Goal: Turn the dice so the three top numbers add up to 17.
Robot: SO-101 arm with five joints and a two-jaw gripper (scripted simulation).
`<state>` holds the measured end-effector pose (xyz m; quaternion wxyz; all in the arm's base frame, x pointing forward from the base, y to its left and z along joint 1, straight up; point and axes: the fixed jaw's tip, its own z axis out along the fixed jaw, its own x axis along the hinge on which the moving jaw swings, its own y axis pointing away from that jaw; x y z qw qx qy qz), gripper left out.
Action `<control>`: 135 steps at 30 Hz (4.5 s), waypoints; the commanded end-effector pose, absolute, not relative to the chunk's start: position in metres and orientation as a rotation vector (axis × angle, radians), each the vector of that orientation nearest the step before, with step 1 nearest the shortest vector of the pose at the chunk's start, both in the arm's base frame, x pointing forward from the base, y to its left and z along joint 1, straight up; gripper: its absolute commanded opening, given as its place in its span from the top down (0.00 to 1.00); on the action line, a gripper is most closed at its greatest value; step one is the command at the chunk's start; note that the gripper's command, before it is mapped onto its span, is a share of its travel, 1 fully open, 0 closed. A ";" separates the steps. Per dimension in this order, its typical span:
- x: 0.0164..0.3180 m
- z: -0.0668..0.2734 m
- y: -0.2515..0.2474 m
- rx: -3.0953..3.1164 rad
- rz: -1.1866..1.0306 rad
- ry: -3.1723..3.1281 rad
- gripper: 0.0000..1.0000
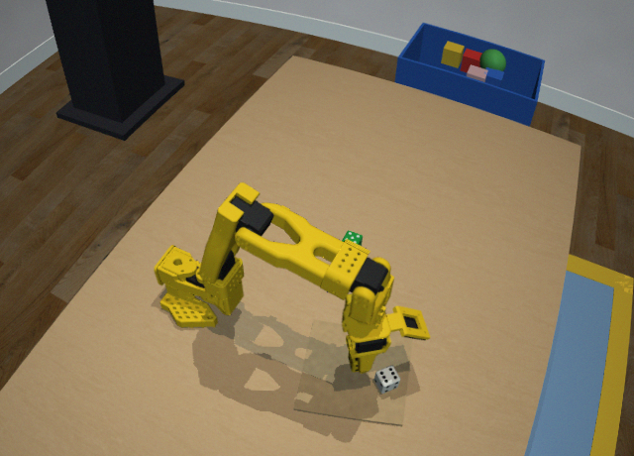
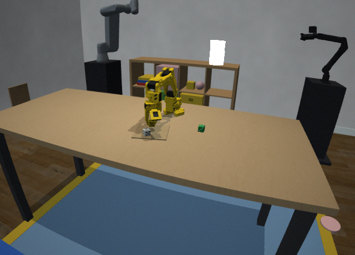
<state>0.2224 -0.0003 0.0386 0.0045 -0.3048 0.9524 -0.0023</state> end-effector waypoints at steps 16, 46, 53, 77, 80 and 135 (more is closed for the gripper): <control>0.228 0.041 0.002 -0.943 -0.031 2.934 1.00; 0.229 0.031 0.002 -0.943 -0.031 2.934 1.00; 0.229 0.027 0.002 -0.943 -0.031 2.934 1.00; 0.229 0.022 0.002 -0.943 -0.031 2.934 1.00; 0.229 0.022 0.002 -0.943 -0.031 2.934 0.99; 0.230 0.027 0.002 -0.943 -0.031 2.934 0.67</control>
